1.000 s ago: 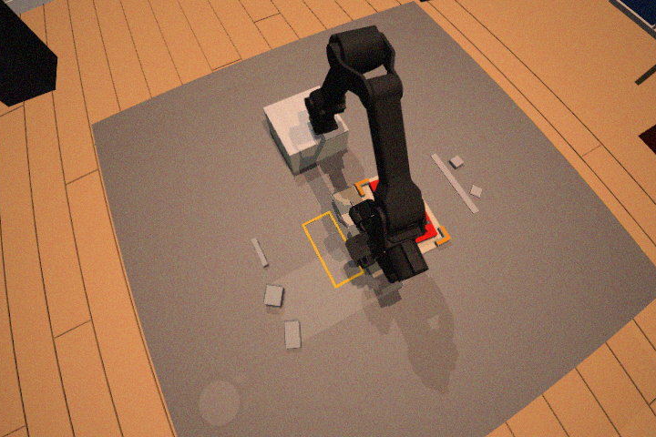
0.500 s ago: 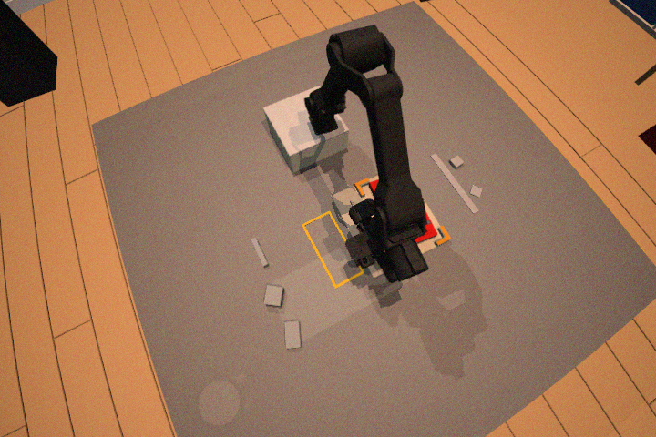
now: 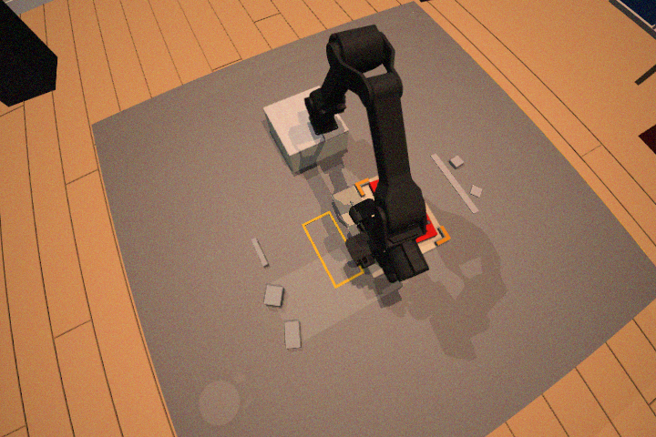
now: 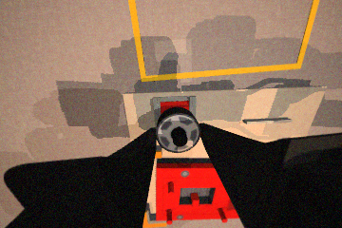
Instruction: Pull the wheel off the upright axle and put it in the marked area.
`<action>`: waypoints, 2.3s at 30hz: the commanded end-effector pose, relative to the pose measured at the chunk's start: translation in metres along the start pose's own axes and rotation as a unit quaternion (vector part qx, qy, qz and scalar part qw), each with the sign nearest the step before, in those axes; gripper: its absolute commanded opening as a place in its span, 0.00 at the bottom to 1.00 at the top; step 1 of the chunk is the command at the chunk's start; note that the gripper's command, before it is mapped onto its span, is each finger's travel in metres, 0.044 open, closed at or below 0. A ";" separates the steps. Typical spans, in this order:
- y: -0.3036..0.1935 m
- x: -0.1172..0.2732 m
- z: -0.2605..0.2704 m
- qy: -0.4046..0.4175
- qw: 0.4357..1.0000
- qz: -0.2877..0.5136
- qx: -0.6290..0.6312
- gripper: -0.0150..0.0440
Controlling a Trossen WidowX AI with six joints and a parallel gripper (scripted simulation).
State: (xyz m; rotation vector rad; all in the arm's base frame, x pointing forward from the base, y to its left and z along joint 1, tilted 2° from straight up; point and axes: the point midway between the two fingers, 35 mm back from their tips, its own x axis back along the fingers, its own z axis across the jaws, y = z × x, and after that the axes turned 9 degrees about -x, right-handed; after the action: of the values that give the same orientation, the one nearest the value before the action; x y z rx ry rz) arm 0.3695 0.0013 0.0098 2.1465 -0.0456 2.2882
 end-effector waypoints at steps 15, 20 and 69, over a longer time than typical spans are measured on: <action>0.000 0.007 0.000 -0.002 1.000 0.000 0.000 0.25; 0.000 0.009 0.000 -0.002 1.000 0.000 -0.001 0.25; 0.000 0.025 0.000 -0.002 1.000 0.000 -0.001 0.25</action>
State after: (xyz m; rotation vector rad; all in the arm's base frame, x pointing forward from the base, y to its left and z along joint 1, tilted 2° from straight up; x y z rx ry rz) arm 0.3671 0.0009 0.0334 2.1501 -0.0477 2.2842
